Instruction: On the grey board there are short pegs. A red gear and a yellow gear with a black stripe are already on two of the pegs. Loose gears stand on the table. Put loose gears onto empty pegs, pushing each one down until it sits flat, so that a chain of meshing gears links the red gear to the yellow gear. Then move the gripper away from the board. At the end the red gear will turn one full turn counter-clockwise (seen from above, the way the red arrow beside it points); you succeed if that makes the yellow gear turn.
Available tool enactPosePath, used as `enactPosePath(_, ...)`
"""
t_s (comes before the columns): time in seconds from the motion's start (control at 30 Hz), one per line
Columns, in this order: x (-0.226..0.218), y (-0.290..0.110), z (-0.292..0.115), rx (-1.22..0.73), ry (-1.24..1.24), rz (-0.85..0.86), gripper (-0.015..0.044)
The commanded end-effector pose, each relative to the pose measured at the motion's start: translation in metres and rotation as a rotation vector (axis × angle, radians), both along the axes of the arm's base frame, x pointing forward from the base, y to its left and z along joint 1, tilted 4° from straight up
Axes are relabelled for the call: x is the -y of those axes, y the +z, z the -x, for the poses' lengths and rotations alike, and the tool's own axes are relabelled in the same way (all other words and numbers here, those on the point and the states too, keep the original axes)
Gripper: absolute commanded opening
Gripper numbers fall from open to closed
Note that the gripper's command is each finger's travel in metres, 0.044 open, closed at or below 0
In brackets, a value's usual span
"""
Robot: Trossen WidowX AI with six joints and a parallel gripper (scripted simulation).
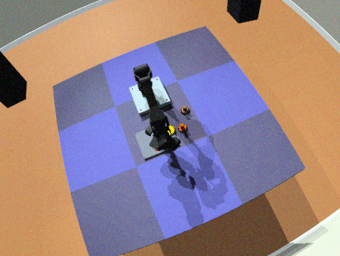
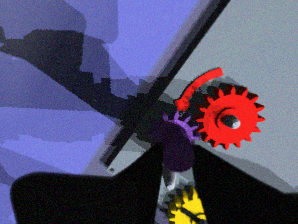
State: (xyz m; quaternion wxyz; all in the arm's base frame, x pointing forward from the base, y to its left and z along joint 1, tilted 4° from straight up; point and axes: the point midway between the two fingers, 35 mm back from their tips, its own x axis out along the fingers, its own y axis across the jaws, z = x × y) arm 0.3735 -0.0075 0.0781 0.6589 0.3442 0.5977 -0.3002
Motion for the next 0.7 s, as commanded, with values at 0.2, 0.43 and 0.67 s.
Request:
enactPosePath(0.2, 0.0005, -0.0022, 0.0011, 0.003, 0.254, 0.024, 0.0)
enactPosePath(0.43, 0.0001, -0.0027, 0.0002, 0.002, 0.208, 0.019, 0.0)
enactPosePath(0.67, -0.0006, -0.0035, 0.0006, -0.001, 0.041, 0.002, 0.0)
